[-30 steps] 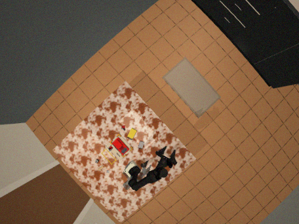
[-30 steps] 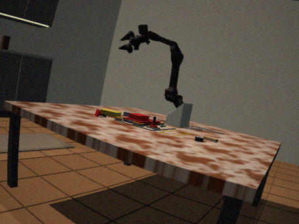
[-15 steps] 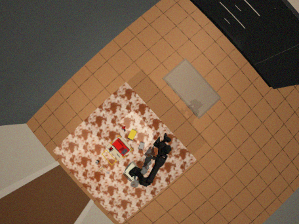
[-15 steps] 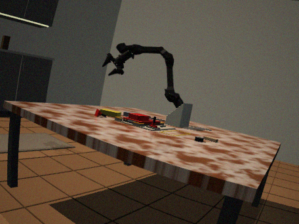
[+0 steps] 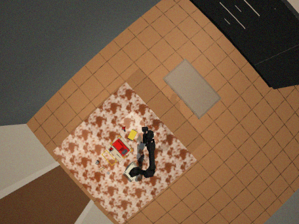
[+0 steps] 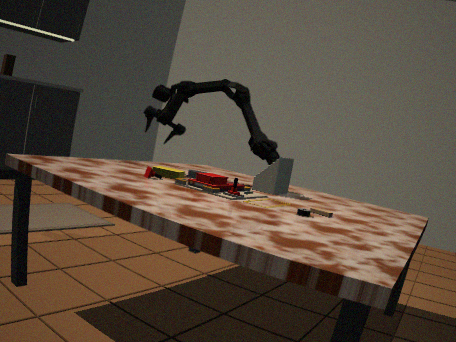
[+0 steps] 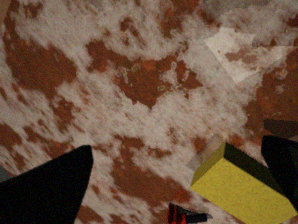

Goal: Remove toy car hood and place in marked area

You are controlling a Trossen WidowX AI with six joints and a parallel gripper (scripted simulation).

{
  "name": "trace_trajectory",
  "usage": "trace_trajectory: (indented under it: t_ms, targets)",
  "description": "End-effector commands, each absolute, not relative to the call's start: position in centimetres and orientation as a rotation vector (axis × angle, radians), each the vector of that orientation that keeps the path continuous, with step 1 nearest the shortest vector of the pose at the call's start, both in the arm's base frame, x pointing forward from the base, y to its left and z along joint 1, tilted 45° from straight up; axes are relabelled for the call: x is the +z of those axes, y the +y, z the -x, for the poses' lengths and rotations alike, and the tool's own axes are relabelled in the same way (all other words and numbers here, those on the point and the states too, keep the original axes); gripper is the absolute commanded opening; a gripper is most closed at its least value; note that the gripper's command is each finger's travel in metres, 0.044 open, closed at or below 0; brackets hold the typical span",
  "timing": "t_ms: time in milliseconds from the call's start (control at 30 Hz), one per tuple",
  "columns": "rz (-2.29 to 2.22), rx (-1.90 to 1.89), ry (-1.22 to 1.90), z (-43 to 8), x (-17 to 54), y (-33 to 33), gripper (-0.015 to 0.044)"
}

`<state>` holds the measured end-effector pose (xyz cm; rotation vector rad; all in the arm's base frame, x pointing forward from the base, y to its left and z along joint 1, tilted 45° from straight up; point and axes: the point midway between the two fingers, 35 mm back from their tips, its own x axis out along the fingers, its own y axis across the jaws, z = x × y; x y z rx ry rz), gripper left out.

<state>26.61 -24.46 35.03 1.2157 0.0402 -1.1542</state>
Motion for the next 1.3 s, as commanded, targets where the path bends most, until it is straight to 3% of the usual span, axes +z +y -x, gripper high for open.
trace_trajectory:
  t_ms: [0,333,700,1267]
  targets:
    - [-1.032,-1.156,0.312,-29.9,30.2,-22.1,0.044]
    - [-0.421,-1.008,0.917,-34.6,19.3,-13.5,0.044]
    - [0.515,-0.625,1.4,-34.4,9.3,-2.2,0.044]
    - [0.65,-0.565,1.44,-34.3,7.9,-0.8,0.044]
